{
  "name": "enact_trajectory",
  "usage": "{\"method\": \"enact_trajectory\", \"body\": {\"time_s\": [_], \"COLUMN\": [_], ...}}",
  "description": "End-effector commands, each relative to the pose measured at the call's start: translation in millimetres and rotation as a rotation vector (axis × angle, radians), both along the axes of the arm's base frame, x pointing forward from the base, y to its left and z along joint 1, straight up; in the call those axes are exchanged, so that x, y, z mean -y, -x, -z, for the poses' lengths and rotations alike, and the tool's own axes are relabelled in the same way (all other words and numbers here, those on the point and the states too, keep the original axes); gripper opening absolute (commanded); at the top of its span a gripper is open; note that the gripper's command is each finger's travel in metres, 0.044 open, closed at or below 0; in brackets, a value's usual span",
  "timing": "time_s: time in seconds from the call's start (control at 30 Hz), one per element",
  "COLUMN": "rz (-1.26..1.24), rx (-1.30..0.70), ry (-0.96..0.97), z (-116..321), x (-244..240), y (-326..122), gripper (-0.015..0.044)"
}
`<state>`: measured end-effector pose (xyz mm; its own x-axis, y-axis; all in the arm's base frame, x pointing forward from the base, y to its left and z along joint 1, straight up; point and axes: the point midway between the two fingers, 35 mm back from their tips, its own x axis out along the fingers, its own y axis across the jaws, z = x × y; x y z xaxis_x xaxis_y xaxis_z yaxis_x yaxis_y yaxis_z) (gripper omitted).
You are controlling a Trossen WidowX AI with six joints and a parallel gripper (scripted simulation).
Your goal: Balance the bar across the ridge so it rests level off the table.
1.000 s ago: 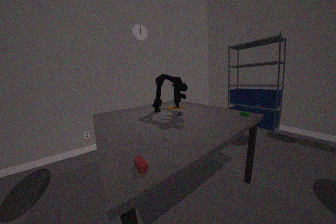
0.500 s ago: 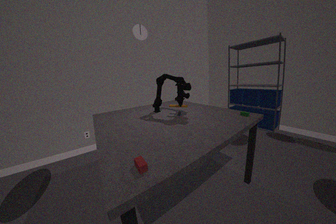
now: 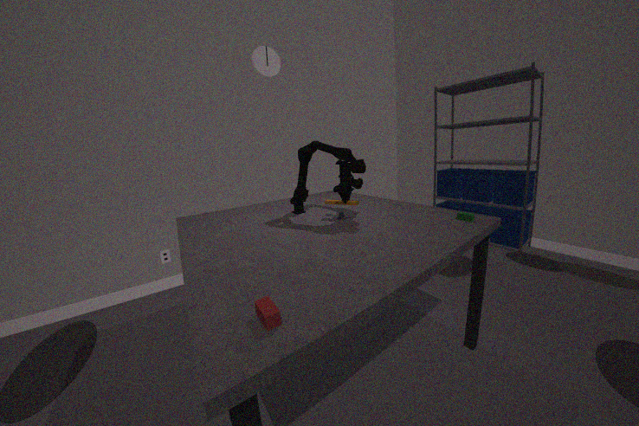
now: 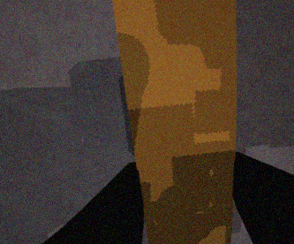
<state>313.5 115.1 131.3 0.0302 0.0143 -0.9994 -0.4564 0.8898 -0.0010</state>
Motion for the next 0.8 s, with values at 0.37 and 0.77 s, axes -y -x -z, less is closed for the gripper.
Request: {"method": "enact_trajectory", "body": {"time_s": [0.37,0.77], "rz": [0.014,0.016], "rx": [-0.004,-0.004], "ry": [0.004,0.004], "z": [25.8,34.6], "x": [1.9,3.4], "y": [-0.5,-0.9], "gripper": [0.0,0.0]}}
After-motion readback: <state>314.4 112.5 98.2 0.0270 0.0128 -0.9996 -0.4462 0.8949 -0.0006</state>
